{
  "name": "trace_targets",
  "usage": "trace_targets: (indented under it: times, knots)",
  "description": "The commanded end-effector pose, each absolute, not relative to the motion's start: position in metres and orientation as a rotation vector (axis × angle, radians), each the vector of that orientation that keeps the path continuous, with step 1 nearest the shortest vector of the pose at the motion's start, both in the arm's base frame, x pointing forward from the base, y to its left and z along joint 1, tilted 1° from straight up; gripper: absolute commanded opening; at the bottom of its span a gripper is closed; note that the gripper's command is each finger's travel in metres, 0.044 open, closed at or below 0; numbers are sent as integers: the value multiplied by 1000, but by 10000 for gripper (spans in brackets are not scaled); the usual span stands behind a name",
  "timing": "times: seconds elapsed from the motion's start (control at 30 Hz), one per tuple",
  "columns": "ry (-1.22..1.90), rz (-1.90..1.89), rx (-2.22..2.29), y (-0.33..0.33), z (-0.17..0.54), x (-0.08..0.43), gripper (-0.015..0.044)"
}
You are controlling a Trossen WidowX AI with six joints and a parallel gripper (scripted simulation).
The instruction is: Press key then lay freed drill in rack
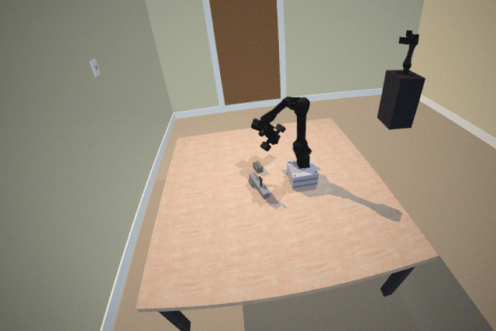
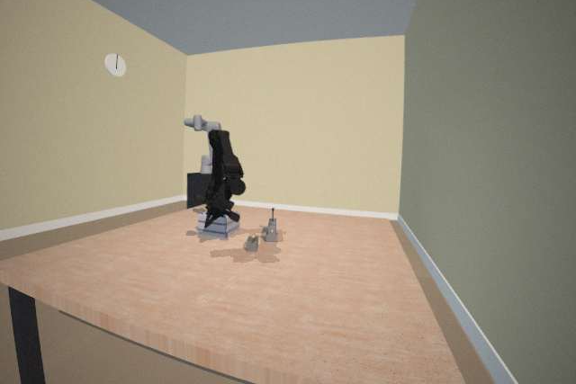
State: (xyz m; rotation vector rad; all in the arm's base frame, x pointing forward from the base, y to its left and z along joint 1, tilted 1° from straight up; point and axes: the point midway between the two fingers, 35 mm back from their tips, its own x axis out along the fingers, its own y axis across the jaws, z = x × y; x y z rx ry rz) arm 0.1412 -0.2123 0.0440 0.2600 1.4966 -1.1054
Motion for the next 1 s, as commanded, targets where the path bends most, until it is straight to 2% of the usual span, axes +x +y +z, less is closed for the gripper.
trace_targets:
  times: [0.0,0.17,0.33,0.63,0.97]
  knots:
    - [1491,-847,152,-172,50,194,0]
    - [1491,-546,35,-109,57,241,0]
    - [1492,-244,-84,-32,67,268,0]
    - [1506,282,-306,109,87,255,0]
    - [1505,303,-316,114,87,253,0]
